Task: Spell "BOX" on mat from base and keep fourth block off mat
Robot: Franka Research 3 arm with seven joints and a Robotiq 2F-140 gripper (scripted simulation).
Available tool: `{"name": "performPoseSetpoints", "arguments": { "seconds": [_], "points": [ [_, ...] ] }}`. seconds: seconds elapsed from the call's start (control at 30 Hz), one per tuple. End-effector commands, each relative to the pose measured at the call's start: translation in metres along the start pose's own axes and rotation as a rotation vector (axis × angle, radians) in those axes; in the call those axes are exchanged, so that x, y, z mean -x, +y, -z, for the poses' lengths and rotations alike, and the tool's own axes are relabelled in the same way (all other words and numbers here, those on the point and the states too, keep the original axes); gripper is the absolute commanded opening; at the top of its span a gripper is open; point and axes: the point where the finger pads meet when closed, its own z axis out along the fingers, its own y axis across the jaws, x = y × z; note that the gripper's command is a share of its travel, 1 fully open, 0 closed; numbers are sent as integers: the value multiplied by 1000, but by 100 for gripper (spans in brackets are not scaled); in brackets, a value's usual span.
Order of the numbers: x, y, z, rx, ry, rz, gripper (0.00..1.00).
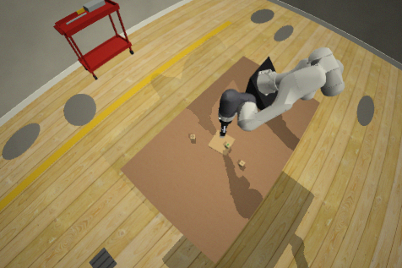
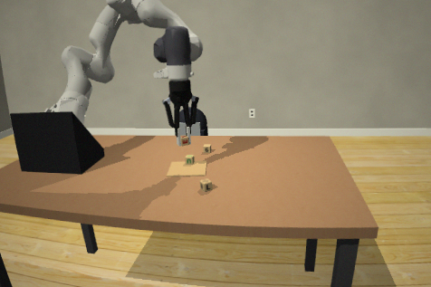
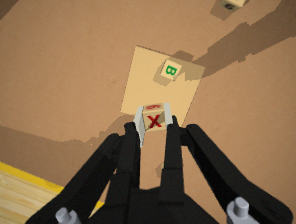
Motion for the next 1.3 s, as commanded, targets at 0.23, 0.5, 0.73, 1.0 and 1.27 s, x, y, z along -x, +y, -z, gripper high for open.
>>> {"name": "performPoseSetpoints", "arguments": {
  "seconds": [0.23, 0.5, 0.73, 1.0, 1.27],
  "points": [
    [3, -3, 0, -6, -4, 239, 16],
    [4, -4, -1, -7, -3, 361, 16],
    [4, -5, -1, -7, -2, 463, 16],
    [5, -5, -1, -7, -1, 587, 16],
    [6, -6, -1, -7, 1, 708, 16]
  ]
}}
